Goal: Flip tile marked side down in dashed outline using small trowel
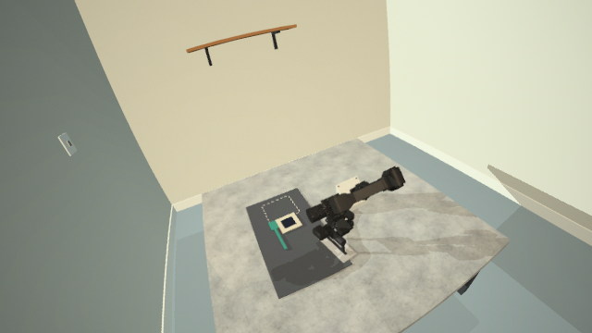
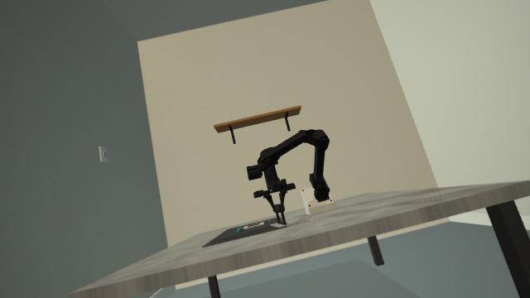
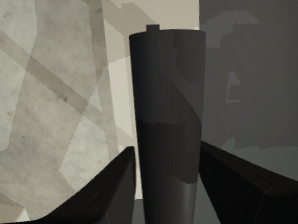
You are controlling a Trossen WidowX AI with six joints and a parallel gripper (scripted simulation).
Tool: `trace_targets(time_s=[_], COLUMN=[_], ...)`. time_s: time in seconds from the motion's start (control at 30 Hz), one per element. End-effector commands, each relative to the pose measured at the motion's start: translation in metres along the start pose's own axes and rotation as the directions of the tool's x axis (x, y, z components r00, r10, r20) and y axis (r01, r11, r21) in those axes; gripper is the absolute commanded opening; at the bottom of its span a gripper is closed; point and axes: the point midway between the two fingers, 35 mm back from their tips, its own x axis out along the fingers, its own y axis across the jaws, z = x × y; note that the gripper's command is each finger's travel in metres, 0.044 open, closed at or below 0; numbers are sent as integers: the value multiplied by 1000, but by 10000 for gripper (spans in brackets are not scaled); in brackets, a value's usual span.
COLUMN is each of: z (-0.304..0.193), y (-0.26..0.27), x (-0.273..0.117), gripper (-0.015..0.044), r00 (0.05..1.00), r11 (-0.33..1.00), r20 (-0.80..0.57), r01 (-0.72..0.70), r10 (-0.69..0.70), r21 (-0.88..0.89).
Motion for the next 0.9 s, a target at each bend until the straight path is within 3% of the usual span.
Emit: trace_targets(time_s=[0.0, 0.63, 0.87], z=[0, 0, 0], y=[1, 1, 1], x=[2, 2, 2], gripper=[130, 130, 130], r00=[1000, 1000, 1000], r11=[1000, 1000, 982], r20=[4, 4, 3], r01=[-3, -3, -2], r10=[3, 3, 3], r21=[5, 0, -187])
